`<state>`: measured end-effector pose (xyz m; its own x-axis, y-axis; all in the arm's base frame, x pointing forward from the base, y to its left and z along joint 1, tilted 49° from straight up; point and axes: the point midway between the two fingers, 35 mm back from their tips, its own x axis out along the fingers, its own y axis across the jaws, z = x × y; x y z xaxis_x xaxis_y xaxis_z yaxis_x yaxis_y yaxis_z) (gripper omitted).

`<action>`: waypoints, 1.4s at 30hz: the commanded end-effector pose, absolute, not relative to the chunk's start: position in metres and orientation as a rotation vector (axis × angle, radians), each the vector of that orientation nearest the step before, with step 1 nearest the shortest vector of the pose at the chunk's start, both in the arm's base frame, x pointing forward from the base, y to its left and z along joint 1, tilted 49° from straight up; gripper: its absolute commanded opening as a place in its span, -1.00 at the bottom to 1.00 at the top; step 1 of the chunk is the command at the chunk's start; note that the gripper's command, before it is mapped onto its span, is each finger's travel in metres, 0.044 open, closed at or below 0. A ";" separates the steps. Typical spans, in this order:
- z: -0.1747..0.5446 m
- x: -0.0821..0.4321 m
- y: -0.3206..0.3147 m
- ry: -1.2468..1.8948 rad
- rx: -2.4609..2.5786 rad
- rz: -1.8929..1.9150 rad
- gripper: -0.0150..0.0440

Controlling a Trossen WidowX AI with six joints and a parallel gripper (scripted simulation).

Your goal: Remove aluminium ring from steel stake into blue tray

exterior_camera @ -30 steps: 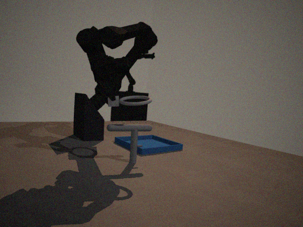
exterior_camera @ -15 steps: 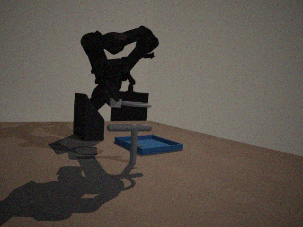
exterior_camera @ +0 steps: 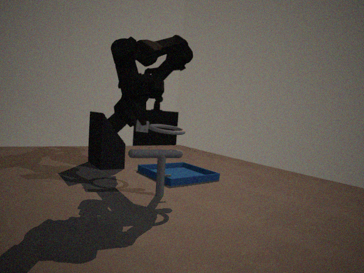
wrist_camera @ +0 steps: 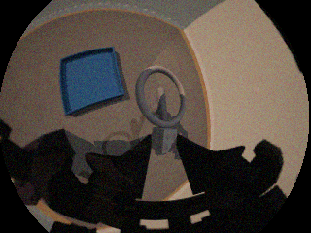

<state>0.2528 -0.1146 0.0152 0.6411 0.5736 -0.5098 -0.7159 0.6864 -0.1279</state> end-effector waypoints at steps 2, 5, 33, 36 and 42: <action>0.020 0.253 -0.108 0.562 -0.261 0.745 -0.49; 0.022 0.253 -0.105 0.620 -0.221 0.737 -0.49; 0.049 0.243 -0.075 1.111 0.098 0.434 -0.49; 0.052 0.241 -0.073 1.149 0.127 0.379 -0.49; 0.060 0.237 -0.069 1.210 0.183 0.260 -0.49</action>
